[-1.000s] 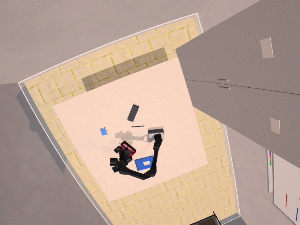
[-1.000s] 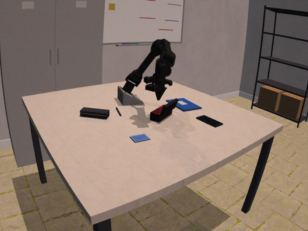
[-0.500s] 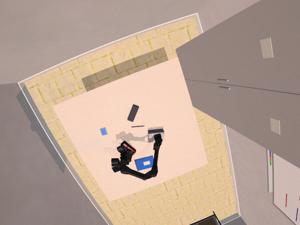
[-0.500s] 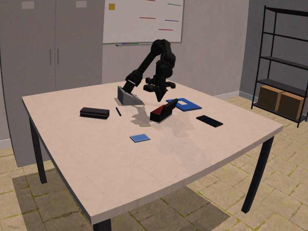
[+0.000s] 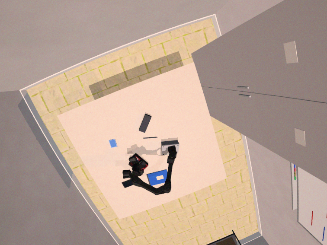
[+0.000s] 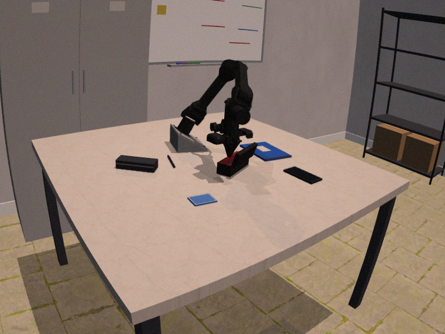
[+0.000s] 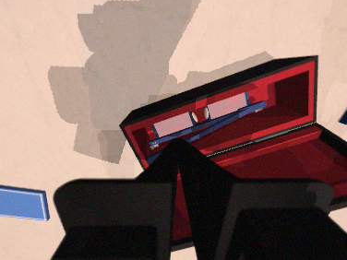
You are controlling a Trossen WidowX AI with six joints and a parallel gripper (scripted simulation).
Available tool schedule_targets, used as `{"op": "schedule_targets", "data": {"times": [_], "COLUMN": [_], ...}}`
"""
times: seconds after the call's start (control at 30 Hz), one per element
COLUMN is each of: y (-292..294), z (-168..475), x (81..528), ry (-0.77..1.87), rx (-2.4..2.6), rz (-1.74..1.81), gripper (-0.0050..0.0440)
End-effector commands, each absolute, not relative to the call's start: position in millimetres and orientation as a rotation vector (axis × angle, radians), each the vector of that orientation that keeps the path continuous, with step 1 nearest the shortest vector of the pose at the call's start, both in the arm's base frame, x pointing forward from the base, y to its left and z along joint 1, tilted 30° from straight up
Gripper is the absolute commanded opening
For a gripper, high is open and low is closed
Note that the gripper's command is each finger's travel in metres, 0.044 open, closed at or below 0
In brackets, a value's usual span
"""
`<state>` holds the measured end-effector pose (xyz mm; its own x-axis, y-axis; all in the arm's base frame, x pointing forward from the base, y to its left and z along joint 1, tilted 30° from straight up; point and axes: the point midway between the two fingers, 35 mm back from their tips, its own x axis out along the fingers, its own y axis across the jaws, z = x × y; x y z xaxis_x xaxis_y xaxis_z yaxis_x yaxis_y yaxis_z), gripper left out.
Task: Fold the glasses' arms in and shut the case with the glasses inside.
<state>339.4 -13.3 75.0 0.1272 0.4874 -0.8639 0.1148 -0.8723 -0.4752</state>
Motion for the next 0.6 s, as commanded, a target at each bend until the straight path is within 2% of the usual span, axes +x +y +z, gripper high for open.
{"op": "schedule_targets", "data": {"times": [0.0, 0.57], "y": [-8.1, -8.5], "z": [72.1, 65.5], "x": [337.8, 340.8], "ry": [-0.591, -0.591], "rx": [-2.114, -2.114], "rz": [1.804, 1.804], "gripper": [0.0000, 0.0000]}}
